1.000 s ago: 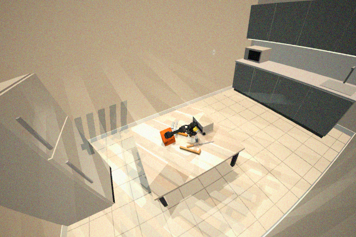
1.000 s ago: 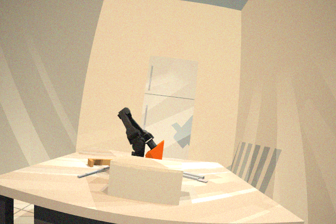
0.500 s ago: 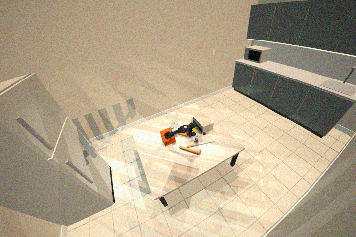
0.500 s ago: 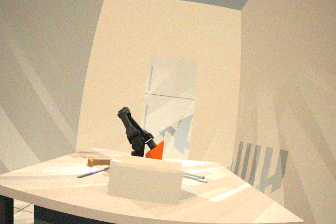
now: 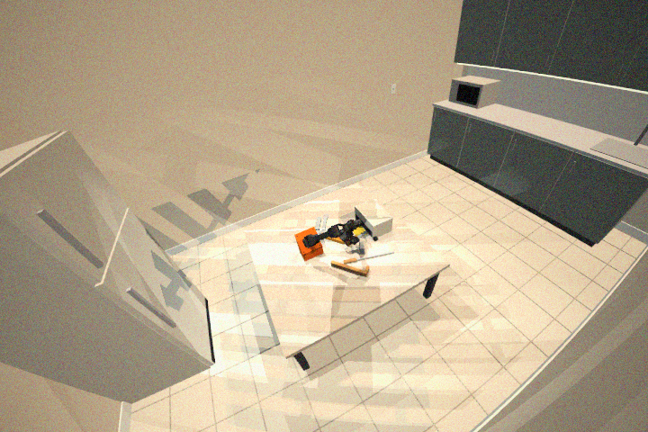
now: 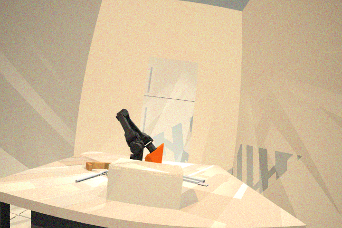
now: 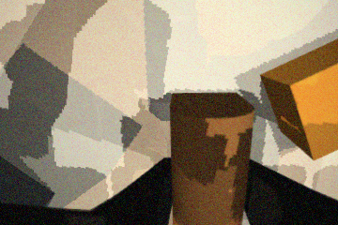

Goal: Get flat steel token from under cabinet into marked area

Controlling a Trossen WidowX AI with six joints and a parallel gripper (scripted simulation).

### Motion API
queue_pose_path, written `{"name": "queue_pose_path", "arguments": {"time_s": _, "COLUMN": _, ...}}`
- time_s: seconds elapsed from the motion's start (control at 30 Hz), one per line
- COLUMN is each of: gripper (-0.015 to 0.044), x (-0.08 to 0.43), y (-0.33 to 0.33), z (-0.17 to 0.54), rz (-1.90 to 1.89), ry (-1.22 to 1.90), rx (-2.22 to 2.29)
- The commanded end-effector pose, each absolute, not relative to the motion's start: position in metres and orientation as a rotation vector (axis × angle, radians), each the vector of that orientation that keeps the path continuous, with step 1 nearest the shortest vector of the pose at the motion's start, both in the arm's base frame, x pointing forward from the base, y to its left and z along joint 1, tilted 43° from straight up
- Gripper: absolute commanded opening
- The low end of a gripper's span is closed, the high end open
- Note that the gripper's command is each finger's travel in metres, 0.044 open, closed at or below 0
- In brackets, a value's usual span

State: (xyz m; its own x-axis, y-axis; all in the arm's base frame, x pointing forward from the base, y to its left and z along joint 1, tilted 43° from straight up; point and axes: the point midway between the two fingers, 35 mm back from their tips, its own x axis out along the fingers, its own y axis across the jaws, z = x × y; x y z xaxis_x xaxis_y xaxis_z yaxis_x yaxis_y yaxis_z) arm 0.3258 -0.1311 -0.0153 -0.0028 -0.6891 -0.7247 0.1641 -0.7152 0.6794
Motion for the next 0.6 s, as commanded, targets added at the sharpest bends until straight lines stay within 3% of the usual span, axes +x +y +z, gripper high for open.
{"name": "queue_pose_path", "arguments": {"time_s": 0.0, "gripper": 0.0, "x": 0.32, "y": -0.132, "z": -0.016, "rz": -1.787, "ry": -0.542, "rx": 1.66}}
{"name": "queue_pose_path", "arguments": {"time_s": 0.57, "gripper": 0.0, "x": 0.302, "y": -0.135, "z": -0.013, "rz": -1.788, "ry": -0.542, "rx": 1.659}}
